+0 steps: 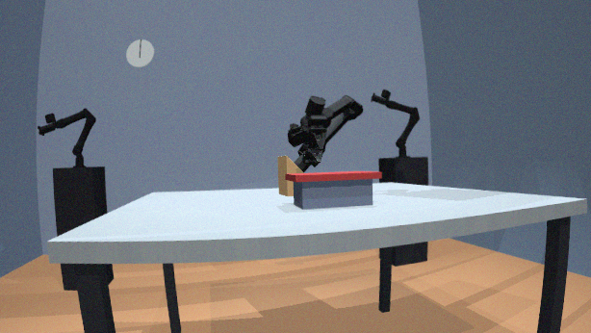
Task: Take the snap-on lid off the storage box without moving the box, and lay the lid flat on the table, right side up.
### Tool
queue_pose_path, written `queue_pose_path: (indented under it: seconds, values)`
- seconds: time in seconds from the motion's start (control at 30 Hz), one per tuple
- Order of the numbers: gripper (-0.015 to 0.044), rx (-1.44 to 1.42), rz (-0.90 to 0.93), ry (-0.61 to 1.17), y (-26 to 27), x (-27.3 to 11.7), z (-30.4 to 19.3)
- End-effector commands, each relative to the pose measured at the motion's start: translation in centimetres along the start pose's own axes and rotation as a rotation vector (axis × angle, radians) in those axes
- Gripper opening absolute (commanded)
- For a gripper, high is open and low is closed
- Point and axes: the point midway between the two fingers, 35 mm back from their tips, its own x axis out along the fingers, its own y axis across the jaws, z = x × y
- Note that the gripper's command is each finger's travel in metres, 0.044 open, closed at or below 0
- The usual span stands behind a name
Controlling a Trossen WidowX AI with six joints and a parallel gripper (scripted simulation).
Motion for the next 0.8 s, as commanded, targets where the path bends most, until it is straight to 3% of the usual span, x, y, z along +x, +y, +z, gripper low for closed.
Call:
queue_pose_path:
  seconds: [0.0, 0.77]
  values:
    - [0.0235, 0.013, -0.004, -0.002, -1.7, 0.9, -0.1]
    - [0.0235, 0.009, -0.009, -0.005, -1.5, 3.8, 0.0]
